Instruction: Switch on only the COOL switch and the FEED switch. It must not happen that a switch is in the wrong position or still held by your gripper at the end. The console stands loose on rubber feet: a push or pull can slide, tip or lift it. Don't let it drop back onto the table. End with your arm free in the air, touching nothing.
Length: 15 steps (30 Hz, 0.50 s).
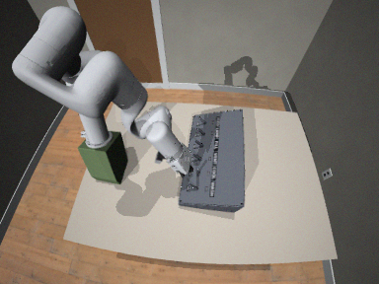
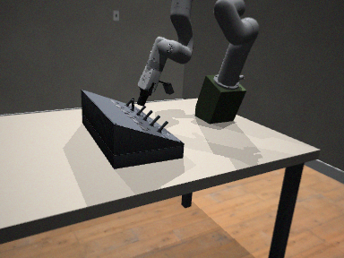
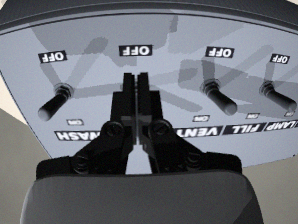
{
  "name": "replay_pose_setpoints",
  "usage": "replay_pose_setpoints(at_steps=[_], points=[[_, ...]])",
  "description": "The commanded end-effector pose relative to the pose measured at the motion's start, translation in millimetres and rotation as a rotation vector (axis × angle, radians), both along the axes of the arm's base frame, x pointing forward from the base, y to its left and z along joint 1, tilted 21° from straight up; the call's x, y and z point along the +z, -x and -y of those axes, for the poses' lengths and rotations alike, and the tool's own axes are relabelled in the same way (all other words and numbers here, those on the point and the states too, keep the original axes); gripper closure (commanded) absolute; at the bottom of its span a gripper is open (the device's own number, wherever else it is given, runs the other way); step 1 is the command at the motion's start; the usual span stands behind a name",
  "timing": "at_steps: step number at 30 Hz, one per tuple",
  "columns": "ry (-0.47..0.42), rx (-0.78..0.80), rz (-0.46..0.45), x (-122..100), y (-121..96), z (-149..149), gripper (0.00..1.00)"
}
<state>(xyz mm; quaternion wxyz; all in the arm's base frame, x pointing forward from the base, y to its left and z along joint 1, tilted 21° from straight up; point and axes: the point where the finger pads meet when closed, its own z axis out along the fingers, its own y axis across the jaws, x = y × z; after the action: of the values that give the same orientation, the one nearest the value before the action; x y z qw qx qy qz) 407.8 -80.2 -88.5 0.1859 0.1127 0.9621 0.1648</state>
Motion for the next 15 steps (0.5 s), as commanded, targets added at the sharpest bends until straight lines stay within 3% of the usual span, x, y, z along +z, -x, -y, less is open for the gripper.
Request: replay_pose_setpoints(at_steps=[1,6,13,15], points=[[0.002,-0.001,0.003,1,0,1,1.00],[0.002,-0.001,0.003,9,3,3,1.00],[0.002,-0.001,0.003,52,23,17,1.00],[0.002,-0.001,0.003,52,23,17,1.00]])
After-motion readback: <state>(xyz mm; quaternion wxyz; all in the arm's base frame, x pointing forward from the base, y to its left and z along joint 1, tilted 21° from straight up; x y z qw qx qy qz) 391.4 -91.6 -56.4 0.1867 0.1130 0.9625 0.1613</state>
